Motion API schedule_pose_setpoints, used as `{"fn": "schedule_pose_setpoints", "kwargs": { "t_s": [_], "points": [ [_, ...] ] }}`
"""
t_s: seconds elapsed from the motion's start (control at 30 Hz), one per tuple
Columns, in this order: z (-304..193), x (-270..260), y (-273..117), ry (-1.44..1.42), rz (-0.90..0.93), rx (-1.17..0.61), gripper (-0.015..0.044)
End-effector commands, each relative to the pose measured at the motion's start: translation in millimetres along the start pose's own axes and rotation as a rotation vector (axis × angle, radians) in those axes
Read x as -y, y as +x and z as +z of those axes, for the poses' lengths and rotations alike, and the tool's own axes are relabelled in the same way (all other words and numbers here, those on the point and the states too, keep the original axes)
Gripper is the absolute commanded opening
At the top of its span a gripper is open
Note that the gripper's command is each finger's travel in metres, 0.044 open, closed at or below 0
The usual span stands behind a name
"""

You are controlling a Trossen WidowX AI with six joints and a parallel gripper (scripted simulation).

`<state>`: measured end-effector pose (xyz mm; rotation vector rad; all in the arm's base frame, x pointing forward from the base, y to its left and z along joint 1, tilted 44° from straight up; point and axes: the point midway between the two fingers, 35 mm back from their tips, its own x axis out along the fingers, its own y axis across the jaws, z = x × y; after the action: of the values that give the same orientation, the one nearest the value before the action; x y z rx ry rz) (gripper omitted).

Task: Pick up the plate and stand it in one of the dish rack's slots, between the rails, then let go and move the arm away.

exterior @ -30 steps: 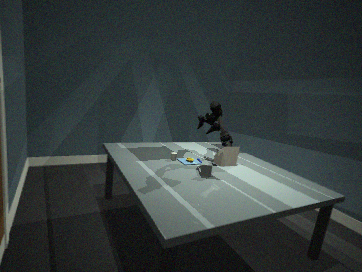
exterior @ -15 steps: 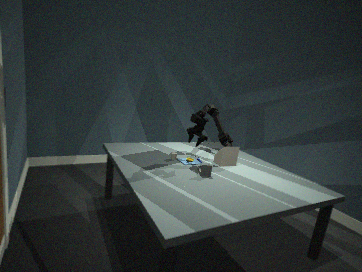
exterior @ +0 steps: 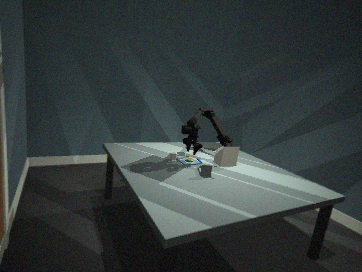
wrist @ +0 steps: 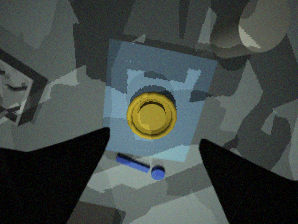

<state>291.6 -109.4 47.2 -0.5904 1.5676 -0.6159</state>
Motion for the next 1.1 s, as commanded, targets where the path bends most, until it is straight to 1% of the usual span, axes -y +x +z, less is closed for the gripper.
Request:
{"fn": "schedule_pose_setpoints", "kwargs": {
  "t_s": [0.0,1.07],
  "points": [
    [1,-1,5,0.009,0.005,-0.004,0.0400],
    [1,-2,57,0.007,0.003,-0.002,0.0400]
  ]
}}
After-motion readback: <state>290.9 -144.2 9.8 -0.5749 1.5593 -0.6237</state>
